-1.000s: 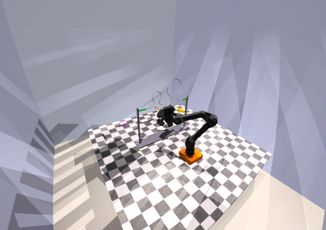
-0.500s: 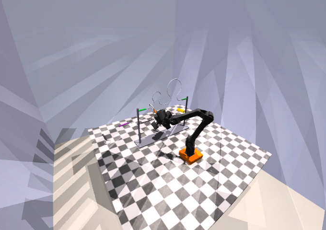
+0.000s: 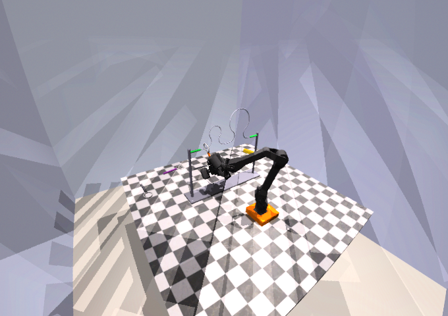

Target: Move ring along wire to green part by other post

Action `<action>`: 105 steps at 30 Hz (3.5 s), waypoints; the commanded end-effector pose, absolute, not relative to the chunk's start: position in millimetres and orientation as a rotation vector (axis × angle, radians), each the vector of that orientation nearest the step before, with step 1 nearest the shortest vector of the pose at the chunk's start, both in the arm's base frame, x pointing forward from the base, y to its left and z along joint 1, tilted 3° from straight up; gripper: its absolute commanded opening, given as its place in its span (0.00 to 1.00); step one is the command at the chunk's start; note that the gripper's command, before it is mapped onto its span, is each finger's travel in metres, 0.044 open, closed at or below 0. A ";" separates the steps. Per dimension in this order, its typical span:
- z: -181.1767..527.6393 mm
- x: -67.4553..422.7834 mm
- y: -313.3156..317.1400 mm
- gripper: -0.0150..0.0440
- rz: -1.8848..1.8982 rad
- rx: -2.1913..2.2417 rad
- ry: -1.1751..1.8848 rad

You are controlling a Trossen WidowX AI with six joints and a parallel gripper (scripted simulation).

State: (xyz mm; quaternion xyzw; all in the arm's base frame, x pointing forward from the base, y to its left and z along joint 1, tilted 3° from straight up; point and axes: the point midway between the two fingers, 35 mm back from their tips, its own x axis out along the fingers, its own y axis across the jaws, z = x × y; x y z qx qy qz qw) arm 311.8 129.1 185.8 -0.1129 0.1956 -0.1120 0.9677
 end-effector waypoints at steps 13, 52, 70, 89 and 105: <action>180.8 314.0 165.1 0.00 -0.190 -0.075 0.407; 179.3 316.1 206.5 0.00 -0.185 -0.052 0.405; 159.3 316.4 206.2 0.00 -0.185 -0.052 0.405; 159.3 316.4 206.2 0.00 -0.185 -0.052 0.405; 164.2 303.0 210.5 0.53 -0.183 -0.051 0.412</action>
